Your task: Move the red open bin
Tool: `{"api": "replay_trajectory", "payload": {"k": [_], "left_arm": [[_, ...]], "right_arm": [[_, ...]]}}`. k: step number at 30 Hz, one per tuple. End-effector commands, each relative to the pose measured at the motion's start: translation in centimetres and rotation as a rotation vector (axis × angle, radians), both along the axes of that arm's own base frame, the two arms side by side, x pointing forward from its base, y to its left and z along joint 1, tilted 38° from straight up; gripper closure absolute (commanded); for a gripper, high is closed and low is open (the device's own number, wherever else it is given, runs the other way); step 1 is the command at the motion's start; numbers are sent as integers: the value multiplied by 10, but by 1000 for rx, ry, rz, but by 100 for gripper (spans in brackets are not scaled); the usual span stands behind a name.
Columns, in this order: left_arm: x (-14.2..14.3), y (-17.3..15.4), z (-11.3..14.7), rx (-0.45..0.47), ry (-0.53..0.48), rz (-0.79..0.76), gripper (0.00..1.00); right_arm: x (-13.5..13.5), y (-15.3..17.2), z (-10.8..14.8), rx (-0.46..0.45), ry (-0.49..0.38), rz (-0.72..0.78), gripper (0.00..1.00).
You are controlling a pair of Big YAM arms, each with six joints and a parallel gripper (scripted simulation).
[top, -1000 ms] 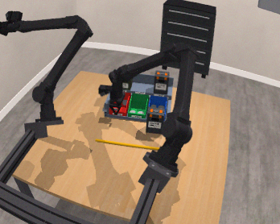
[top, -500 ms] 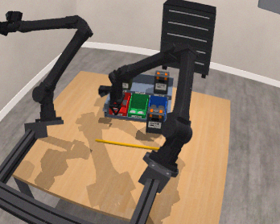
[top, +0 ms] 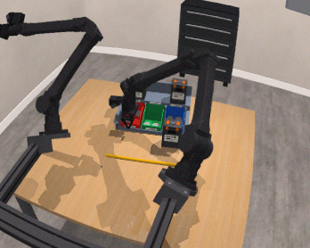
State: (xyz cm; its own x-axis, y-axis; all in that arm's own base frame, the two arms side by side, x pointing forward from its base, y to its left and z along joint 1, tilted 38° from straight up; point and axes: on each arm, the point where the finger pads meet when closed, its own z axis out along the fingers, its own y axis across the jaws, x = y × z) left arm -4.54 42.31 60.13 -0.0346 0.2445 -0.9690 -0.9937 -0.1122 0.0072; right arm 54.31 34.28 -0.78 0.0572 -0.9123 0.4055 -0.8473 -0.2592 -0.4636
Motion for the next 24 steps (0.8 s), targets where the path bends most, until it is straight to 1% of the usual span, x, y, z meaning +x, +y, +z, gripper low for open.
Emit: {"api": "replay_trajectory", "payload": {"k": [1,3,8,24], "left_arm": [[-3,-14,37,52,-1,6,0],[-3,-14,37,52,-1,6,0],[-3,-14,37,52,-1,6,0],[-3,-14,37,52,-1,6,0]], "right_arm": [[7,8,4,20,-19,10,10],[8,7,2,18,-17,8,10],[10,7,7,25,-24,6,10],[12,6,5,25,-24,5,10]]}}
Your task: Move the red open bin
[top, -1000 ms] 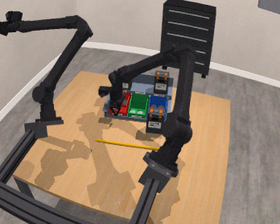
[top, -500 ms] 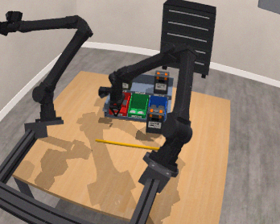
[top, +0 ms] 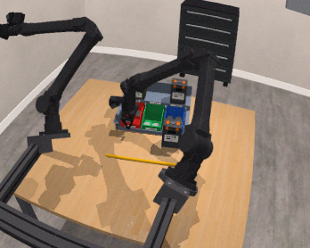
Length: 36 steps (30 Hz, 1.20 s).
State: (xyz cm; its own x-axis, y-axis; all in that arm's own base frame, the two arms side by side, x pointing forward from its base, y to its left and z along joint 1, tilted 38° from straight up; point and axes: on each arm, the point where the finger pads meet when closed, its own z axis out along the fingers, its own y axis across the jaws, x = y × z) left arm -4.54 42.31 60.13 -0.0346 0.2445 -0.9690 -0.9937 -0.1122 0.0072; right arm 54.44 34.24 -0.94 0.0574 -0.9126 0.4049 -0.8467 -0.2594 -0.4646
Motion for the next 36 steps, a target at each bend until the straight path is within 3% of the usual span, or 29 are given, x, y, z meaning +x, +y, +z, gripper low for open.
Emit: {"api": "replay_trajectory", "payload": {"k": [1,36], "left_arm": [[-3,-14,37,52,-1,6,0],[-3,-14,37,52,-1,6,0]], "right_arm": [[12,6,7,25,-25,4,10],[19,13,14,43,-44,6,10]]}}
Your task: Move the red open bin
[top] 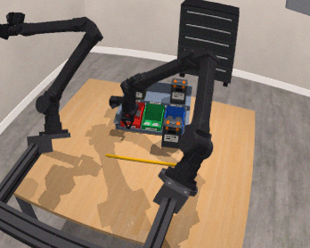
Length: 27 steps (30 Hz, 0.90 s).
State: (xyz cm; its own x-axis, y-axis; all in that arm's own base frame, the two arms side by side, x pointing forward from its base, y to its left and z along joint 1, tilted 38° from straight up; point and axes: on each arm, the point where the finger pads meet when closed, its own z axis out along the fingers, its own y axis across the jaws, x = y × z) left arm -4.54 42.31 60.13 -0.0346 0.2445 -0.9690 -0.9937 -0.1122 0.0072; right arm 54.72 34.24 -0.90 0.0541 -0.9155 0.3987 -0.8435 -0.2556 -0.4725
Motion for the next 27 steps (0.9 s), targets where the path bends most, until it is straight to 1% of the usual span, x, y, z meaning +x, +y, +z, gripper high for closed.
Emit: {"api": "replay_trajectory", "payload": {"k": [1,16,17,24,25,26,27], "left_arm": [[-3,-14,37,52,-1,6,0],[-3,-14,37,52,-1,6,0],[-3,-14,37,52,-1,6,0],[-3,-14,37,52,-1,6,0],[-3,-14,37,52,-1,6,0],[-3,-14,37,52,-1,6,0],[-3,-14,37,52,-1,6,0]], "right_arm": [[16,13,14,35,-37,6,10],[17,13,14,37,-38,6,10],[17,13,14,37,-38,6,100],[16,14,15,38,-40,4,100],[21,4,7,29,-31,-11,100],[21,4,7,29,-31,-11,100],[10,-4,-5,9,-7,-11,100]]}}
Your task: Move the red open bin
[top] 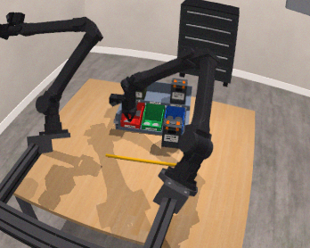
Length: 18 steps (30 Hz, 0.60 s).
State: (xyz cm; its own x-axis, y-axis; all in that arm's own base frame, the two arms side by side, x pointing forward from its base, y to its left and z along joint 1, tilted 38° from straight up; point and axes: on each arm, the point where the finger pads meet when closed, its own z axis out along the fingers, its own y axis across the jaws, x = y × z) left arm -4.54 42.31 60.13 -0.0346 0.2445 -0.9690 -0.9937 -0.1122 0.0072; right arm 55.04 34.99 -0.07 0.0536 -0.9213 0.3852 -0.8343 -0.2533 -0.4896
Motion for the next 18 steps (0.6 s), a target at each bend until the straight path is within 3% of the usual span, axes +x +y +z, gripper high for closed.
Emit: {"api": "replay_trajectory", "payload": {"k": [1,4,18], "left_arm": [[-3,-14,37,52,-1,6,0],[-3,-14,37,52,-1,6,0],[-3,-14,37,52,-1,6,0]], "right_arm": [[4,-14,-15,-15,18,-17,100],[-6,8,-12,-10,13,18,100],[-15,5,-12,-25,29,22,100]]}}
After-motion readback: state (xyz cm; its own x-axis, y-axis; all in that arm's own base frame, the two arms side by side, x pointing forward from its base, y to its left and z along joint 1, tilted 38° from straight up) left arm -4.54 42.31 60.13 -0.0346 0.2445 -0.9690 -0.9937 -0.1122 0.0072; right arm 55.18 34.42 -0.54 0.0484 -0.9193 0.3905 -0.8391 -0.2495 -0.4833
